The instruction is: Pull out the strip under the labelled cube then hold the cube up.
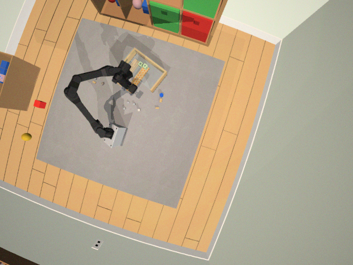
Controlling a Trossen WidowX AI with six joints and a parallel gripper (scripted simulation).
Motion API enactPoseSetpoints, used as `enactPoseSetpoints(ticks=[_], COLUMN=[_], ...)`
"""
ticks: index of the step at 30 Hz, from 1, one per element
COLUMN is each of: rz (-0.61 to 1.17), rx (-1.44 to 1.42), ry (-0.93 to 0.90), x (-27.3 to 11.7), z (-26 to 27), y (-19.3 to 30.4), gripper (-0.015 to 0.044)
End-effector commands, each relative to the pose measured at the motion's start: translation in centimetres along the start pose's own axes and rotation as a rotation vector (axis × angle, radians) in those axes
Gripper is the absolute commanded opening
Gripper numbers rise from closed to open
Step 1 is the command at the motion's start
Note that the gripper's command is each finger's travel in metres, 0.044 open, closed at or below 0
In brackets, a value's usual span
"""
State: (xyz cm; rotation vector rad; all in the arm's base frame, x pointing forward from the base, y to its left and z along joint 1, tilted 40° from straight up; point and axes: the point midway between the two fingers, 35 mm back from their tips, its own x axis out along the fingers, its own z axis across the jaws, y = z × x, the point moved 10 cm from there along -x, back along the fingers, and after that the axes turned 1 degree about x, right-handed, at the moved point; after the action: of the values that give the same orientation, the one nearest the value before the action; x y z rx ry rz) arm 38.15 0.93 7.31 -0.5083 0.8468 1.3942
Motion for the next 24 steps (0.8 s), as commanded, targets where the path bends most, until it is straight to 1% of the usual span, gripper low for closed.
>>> enactPoseSetpoints(ticks=[1,24], rz=[-0.001,0.001], rx=[0.007,0.007], ry=[-0.002,-0.005], x=[0.6,3.9], z=[0.0,0.1], y=[0.0,0.2], gripper=[0.0000,0.0000])
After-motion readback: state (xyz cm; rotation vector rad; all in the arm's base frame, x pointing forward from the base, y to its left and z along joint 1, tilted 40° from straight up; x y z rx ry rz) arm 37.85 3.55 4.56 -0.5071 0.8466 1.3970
